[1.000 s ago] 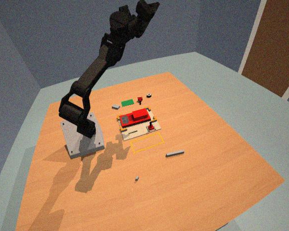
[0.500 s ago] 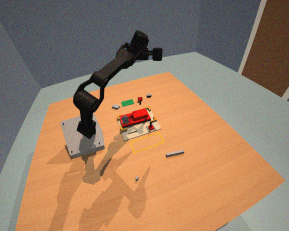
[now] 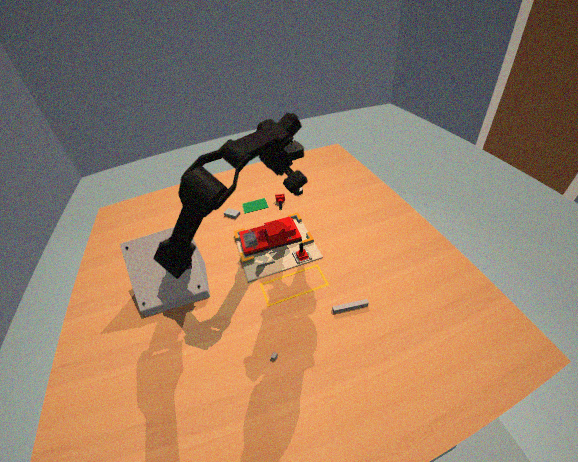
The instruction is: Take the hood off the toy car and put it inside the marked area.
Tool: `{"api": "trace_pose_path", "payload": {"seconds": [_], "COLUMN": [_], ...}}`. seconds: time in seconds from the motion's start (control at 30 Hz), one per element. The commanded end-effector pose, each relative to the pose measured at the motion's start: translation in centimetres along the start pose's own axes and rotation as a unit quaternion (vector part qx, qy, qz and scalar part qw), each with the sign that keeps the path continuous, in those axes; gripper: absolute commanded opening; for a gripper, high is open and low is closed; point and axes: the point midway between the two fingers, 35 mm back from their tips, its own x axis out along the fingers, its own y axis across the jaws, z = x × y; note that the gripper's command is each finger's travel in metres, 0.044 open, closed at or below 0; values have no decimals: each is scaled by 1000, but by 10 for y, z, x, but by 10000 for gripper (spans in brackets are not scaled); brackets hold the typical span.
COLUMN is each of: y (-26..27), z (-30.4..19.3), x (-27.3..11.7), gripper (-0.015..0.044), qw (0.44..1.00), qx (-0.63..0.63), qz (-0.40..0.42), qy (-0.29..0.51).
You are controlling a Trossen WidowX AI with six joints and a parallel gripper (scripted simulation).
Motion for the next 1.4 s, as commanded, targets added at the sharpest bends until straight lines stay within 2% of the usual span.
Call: {"api": "trace_pose_path", "payload": {"seconds": [0.0,0.1,0.17,1.37], "y": [-15,-30,-34,-40], "z": [-44,-76,-79,-88], "x": [25,35,39,62], "gripper": [440,440,440,440], "qw": [992,974,969,969], "qx": [63,108,118,118], "qz": [-59,-115,-129,-129], "qy": [97,160,174,173]}}
